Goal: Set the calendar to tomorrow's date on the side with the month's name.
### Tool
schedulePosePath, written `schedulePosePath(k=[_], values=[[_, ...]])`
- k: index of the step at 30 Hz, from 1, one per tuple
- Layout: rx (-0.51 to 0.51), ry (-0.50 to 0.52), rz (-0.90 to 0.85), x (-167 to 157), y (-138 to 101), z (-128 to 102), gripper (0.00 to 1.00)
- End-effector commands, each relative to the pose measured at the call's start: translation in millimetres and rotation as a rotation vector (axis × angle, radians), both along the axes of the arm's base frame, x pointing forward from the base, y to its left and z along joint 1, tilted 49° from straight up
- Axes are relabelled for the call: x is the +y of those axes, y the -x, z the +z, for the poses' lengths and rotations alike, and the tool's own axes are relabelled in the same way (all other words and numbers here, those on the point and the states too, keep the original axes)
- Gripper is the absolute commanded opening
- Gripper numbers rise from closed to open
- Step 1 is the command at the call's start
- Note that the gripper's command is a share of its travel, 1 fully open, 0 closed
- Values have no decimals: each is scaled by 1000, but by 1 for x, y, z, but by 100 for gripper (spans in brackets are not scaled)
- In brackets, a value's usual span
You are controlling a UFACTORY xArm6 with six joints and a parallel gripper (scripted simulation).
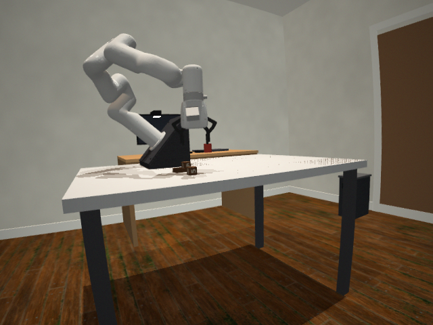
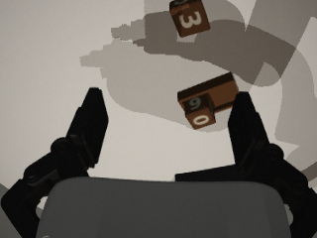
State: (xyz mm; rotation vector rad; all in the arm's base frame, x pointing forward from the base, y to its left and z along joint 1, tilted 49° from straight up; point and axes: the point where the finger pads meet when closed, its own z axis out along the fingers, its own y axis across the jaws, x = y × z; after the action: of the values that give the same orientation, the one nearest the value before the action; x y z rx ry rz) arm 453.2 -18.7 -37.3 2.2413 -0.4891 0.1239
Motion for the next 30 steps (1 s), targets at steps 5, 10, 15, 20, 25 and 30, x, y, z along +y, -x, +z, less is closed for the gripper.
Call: schedulePosePath(k=[5, 10, 15, 20, 25, 30], values=[[-201, 20, -162, -5, -5, 3, 100], [-301, 29, -250, -8, -8, 5, 100], [-416, 40, -351, -11, -10, 7, 100], [-517, 49, -440, -15, -12, 8, 100], [-611, 57, -523, -18, -14, 9, 100], [-696, 65, -597, -21, -16, 11, 100]])
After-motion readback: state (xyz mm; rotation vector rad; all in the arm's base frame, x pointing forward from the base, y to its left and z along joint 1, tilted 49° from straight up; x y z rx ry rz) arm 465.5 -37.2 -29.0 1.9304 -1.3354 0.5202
